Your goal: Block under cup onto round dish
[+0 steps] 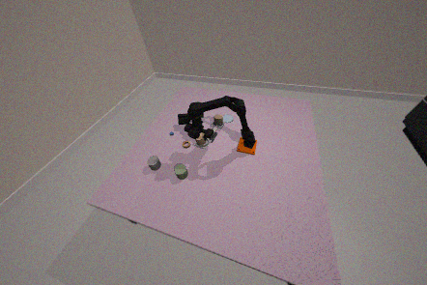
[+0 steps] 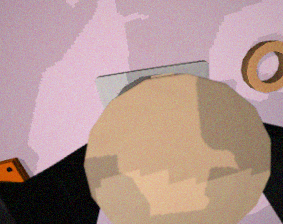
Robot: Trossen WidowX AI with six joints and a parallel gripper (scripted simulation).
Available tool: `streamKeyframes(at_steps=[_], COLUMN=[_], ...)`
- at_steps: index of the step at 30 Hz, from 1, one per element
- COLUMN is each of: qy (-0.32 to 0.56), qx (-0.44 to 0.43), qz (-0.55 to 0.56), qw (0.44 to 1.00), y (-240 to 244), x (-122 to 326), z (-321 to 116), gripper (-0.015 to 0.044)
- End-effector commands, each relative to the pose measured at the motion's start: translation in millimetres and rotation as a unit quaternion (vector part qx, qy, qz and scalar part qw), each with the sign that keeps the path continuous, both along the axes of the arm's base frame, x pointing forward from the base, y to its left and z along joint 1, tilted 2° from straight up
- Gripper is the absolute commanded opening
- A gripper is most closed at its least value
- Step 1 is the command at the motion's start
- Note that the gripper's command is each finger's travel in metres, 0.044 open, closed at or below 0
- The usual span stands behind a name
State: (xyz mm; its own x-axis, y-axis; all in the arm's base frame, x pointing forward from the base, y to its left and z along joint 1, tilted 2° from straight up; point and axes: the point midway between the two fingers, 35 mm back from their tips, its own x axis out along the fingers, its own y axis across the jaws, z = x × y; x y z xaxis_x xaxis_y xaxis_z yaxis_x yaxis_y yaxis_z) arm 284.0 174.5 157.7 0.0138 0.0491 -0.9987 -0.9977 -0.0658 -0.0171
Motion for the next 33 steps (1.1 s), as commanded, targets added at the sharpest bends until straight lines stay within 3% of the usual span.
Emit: streamKeyframes(at_steps=[1,33], qy=[-0.002,-0.001], qx=[0.003,0.002], qz=[0.002,0.002], qw=[1.000,1.000], y=[0,-5], x=[0,-6], z=[8,49], gripper=[0.0000,0.0000])
